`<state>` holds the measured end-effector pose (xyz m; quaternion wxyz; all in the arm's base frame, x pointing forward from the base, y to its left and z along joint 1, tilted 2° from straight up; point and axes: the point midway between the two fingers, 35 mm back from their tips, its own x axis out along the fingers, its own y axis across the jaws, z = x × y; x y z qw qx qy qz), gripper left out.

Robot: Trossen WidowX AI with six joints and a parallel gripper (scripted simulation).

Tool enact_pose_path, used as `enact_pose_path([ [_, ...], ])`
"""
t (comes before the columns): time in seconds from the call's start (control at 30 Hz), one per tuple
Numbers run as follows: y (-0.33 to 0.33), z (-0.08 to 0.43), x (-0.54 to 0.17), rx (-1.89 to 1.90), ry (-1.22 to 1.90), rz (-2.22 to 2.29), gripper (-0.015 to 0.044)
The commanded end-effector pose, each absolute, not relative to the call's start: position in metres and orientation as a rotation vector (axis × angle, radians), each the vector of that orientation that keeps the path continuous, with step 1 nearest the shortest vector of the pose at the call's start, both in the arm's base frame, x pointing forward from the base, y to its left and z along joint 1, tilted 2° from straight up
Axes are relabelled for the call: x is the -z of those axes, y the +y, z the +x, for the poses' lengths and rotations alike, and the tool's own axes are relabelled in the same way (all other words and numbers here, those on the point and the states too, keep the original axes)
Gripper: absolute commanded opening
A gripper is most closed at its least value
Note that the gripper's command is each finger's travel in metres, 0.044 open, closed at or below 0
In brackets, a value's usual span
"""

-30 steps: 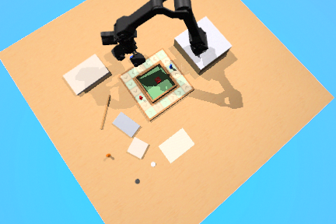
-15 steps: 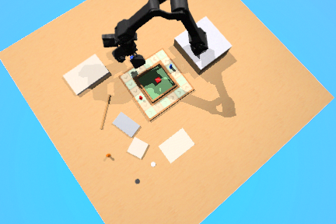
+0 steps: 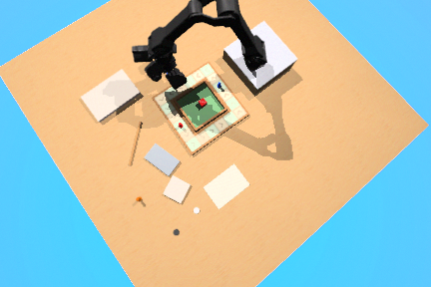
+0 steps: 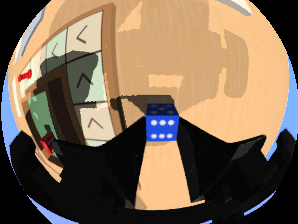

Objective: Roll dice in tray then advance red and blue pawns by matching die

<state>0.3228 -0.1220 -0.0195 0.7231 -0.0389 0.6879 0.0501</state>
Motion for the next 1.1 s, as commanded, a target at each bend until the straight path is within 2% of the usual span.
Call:
enact_pose_path([
  [0.0, -0.122, 0.323, 0.02, -0.113, 1.517, -0.086, 0.0065],
  [0.07, -0.122, 0.323, 0.02, -0.113, 1.517, -0.086, 0.0051],
  [0.13, -0.122, 0.323, 0.019, -0.113, 1.516, -0.09, 0.0],
  [0.7, -0.12, 0.315, -0.098, -0.113, 1.516, -0.088, 0.0],
  [1.07, -0.1, 0.317, -0.097, -0.121, 1.516, -0.093, 0.0],
])
